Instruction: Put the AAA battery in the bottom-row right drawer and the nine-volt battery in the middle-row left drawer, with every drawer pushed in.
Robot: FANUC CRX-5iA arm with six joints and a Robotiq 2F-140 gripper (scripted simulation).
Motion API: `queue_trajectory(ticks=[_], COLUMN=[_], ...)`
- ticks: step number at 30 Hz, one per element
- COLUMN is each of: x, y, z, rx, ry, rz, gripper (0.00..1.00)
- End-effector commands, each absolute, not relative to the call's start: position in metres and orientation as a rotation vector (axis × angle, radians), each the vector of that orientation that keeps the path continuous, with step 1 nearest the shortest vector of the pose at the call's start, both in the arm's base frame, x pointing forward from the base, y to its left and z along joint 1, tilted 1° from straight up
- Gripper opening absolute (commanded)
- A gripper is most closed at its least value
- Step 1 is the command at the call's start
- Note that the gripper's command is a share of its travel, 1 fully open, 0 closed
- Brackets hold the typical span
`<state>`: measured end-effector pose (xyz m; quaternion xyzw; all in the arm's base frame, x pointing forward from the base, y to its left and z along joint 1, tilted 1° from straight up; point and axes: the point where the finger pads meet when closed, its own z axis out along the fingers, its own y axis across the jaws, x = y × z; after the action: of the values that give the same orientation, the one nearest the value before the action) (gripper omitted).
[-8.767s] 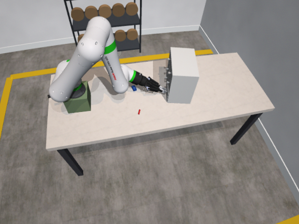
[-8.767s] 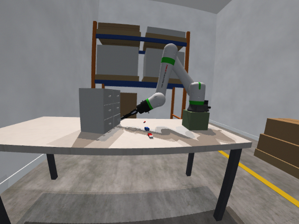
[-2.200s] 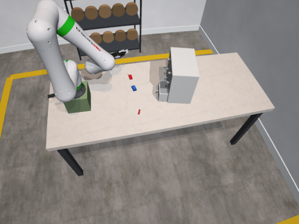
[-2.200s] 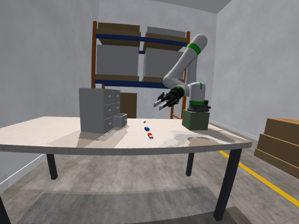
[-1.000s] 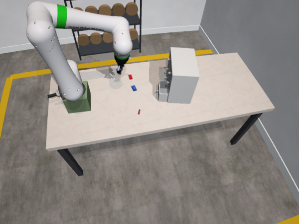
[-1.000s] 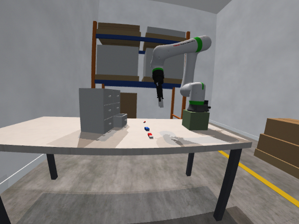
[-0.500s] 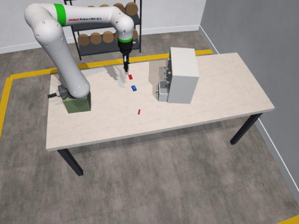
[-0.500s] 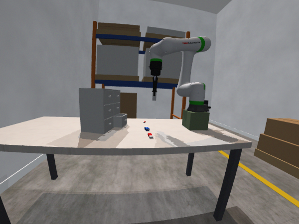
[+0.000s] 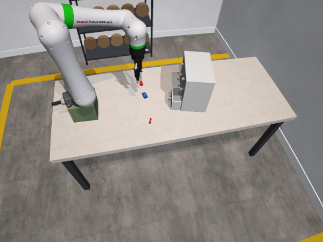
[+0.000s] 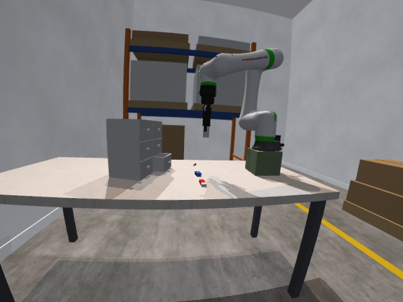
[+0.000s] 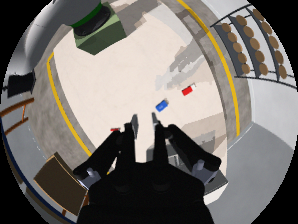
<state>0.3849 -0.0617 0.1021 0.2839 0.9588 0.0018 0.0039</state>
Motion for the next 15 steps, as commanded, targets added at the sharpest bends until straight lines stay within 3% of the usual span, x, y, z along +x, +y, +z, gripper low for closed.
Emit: queue_trajectory(ticks=[1, 15], x=[0.401, 0.402], y=[-0.107, -0.207], z=[0.066, -0.011], rx=[1.299, 2.248], ry=[2.851, 2.188], rz=[0.005, 0.014], gripper=[0.2, 0.2])
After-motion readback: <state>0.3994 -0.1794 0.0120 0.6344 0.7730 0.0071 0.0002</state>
